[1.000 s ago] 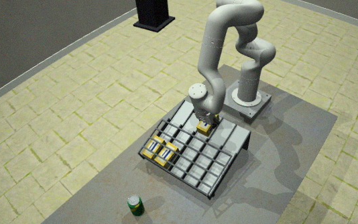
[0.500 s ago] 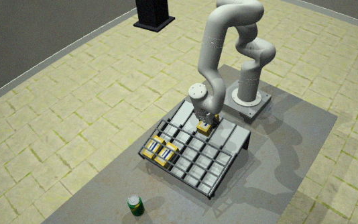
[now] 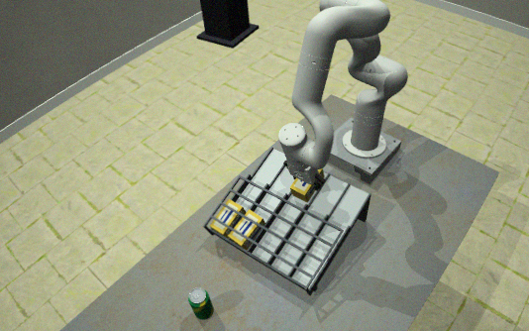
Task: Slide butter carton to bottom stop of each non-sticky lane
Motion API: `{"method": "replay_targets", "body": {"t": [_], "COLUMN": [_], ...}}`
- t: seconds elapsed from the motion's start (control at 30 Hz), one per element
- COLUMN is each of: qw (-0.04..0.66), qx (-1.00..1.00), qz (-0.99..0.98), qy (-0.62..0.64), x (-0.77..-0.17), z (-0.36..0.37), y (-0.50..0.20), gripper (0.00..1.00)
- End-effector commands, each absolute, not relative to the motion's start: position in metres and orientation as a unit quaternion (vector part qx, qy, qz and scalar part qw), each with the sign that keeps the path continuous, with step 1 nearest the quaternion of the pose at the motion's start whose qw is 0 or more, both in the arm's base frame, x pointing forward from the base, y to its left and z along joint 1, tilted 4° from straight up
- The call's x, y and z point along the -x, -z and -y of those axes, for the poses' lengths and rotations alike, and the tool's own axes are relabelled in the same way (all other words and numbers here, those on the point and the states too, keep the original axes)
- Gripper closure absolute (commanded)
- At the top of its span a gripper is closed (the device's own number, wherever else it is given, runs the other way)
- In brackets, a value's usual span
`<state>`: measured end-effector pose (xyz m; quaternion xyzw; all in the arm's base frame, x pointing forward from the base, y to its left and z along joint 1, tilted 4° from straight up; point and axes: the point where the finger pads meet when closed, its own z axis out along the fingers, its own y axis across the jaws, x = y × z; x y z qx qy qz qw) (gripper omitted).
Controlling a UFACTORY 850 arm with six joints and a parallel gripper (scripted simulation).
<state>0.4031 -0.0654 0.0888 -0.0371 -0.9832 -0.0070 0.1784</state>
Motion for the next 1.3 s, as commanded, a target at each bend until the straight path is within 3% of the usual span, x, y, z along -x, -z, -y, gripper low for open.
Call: {"method": "replay_targets", "body": {"t": [0.0, 1.23, 1.27], "qw": [0.178, 0.178, 0.178], "qx": [0.037, 0.037, 0.037], "qz": [0.983, 0.983, 0.983], "qy": [0.007, 0.007, 0.007], "x": [-0.404, -0.404, -0.414], "z": [0.065, 0.065, 0.066], "y": [-0.089, -0.089, -0.116], "gripper": [0.00, 0.00, 0.00]}}
